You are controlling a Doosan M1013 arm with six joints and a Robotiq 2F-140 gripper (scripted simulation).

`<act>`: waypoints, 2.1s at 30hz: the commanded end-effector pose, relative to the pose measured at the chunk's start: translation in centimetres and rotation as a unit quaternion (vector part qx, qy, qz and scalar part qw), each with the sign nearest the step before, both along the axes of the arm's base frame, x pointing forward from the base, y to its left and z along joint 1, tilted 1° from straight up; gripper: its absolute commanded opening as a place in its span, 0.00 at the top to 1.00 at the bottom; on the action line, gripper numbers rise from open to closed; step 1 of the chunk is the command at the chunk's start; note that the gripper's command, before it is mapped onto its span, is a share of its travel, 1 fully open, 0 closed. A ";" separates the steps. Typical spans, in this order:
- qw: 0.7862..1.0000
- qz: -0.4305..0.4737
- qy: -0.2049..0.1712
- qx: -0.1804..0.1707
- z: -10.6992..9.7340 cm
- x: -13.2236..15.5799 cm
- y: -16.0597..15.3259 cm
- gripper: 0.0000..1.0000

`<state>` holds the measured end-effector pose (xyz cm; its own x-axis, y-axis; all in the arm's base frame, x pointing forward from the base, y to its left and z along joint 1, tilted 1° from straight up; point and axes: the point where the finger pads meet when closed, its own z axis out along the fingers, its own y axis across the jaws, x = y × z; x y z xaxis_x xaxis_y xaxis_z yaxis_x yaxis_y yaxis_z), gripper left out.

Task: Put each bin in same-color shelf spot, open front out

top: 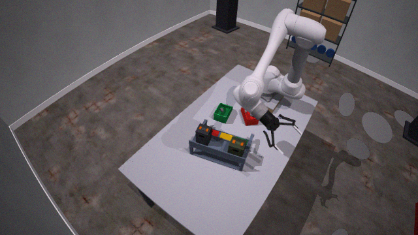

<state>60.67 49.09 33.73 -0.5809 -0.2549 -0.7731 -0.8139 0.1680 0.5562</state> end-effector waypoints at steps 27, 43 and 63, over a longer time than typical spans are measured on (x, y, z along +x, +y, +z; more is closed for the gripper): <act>0.951 -0.013 0.003 -0.309 -7.2 -2.1 -25.7 0.00; 0.875 -0.019 0.005 -0.485 -11.5 -3.4 -41.4 0.00; 0.811 -0.022 0.005 -0.585 -14.1 -4.1 -51.1 0.00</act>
<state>56.53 -2.02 19.58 -0.6134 -0.7897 -0.0123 -0.7898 0.6134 0.0013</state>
